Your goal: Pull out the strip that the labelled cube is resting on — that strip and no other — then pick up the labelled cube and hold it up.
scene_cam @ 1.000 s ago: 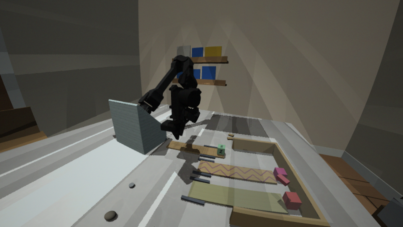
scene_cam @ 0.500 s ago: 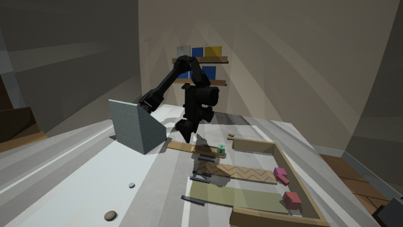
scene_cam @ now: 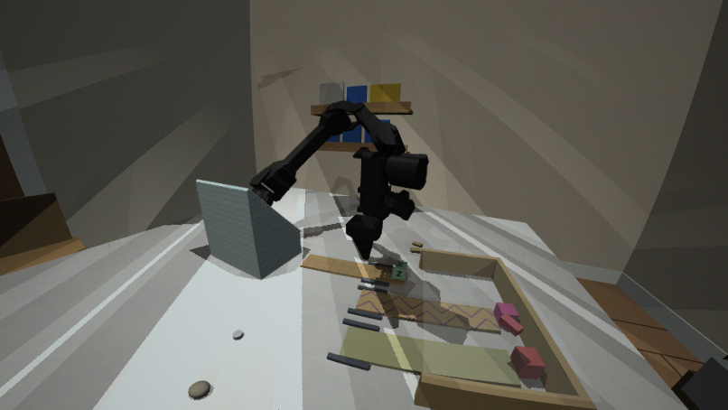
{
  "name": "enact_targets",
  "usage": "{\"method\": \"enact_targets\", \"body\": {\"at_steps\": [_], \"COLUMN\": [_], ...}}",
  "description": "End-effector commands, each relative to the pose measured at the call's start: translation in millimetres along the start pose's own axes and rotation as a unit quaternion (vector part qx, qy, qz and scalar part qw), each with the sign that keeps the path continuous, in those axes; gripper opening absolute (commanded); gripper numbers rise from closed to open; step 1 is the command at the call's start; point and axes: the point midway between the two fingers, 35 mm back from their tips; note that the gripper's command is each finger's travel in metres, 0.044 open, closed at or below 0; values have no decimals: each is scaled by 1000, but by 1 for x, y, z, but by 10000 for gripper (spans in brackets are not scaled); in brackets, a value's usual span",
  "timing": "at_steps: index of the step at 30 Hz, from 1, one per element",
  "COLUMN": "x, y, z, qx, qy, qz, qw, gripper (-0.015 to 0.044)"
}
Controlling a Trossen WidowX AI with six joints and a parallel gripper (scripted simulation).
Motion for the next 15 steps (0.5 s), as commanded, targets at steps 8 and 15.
{"method": "enact_targets", "body": {"at_steps": [8,15], "x": [5,8], "y": [-43,-69], "z": [3,3], "qx": [1,0], "qy": [-3,-3], "qz": [-3,-3], "qw": [1000,1000], "gripper": [440,440]}}
Point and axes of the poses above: the point midway between the two fingers, 35 mm back from their tips, its own z axis back along the fingers, its own x axis across the jaws, y = z × x, and after that the axes turned 7 degrees about -z, right-handed
